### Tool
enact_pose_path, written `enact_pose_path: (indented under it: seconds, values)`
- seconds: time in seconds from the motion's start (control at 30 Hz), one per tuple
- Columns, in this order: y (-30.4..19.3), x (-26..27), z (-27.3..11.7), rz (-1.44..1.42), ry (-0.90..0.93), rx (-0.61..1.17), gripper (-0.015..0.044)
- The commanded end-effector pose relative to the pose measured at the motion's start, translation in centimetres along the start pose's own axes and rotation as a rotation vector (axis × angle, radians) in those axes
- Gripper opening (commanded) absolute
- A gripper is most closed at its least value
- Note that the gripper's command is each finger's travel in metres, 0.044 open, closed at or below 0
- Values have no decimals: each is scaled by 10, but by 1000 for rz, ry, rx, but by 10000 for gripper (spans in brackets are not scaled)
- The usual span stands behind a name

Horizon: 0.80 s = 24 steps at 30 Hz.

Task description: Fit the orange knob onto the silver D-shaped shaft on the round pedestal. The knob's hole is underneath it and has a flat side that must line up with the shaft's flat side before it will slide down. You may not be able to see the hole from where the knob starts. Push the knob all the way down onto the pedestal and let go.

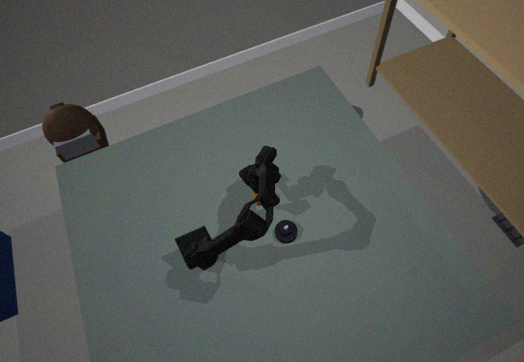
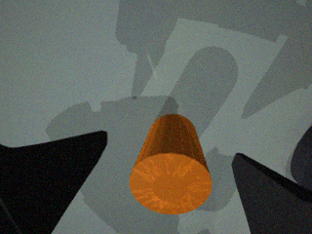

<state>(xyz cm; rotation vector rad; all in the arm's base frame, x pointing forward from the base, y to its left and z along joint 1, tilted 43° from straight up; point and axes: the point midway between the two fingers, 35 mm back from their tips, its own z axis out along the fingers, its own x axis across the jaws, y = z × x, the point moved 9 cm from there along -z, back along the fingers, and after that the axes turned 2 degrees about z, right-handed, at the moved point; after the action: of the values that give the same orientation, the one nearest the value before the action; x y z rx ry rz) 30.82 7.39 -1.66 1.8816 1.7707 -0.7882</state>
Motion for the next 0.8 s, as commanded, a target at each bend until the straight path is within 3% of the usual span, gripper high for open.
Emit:
enact_pose_path:
  seconds: [0.0,0.3,0.63,0.77]
  values:
    - [-2,0,8,-11,-8,2,440]
    - [-3,-1,20,-10,-9,3,440]
    - [-3,-1,20,-10,-9,3,177]
    - [-3,-1,20,-10,-9,3,151]
